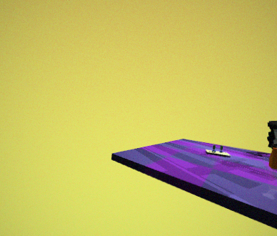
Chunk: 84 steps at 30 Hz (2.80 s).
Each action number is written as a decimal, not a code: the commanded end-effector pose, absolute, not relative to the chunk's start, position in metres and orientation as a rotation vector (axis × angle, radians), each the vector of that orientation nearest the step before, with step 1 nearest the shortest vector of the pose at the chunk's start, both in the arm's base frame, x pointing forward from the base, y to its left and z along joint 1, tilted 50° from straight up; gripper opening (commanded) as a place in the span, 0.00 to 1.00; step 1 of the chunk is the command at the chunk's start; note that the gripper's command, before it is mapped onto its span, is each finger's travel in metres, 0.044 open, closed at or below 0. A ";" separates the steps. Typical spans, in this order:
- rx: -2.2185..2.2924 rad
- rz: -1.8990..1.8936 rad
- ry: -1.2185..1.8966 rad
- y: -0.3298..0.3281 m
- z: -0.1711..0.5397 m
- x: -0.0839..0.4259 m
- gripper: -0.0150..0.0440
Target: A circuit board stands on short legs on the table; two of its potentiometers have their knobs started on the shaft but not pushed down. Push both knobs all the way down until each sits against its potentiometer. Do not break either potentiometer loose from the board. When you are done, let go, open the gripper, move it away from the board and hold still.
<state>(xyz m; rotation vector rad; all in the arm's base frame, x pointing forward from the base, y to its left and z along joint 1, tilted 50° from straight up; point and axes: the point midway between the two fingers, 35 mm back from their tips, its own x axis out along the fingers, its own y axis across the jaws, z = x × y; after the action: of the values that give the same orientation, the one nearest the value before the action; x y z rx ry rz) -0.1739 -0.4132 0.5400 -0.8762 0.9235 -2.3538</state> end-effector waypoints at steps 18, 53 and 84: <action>-0.878 -1.780 0.807 -0.429 0.504 0.009 0.25; -0.635 -0.889 0.892 -0.328 0.321 0.300 0.25; -0.874 -0.222 1.542 -0.088 0.135 0.364 0.25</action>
<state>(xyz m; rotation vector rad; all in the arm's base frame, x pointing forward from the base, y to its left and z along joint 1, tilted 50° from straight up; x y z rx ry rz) 0.3671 -0.1052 0.1423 -0.8188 1.4960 -0.2504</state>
